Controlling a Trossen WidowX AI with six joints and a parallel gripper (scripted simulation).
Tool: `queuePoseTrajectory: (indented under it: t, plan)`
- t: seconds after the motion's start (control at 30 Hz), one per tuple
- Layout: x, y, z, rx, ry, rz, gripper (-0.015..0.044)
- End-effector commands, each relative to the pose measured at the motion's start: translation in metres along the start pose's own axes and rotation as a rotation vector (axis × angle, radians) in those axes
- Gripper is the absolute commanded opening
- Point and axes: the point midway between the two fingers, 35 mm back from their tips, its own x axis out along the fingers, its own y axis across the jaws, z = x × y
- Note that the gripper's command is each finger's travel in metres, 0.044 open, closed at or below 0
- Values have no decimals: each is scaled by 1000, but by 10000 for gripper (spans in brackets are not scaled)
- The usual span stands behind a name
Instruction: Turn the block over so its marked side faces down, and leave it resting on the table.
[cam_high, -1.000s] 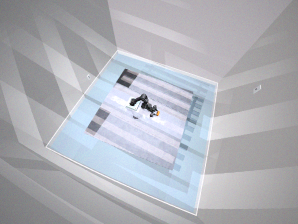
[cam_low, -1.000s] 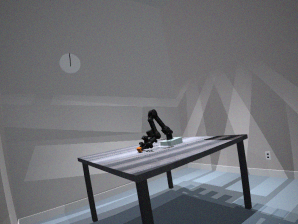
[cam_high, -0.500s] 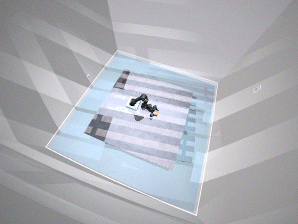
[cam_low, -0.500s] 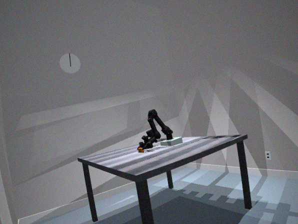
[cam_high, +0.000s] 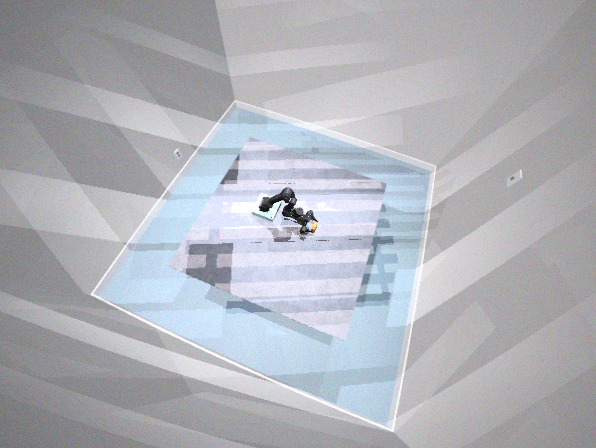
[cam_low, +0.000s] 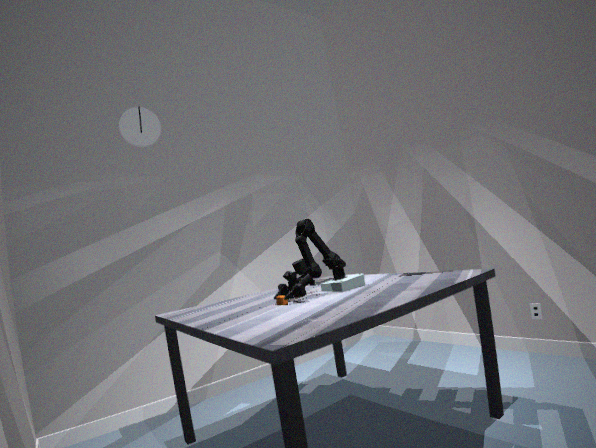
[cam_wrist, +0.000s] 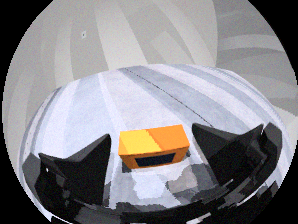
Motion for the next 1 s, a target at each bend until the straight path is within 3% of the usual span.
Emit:
queuePoseTrajectory:
  t: [0.0,0.47,0.7,0.97]
  plan:
    - [-1,0,-1,-5,3,-2,440]
    - [0,0,-1,-5,9,-2,440]
    - [13,2,14,-2,232,1,440]
    - [-19,1,58,2,453,-2,440]
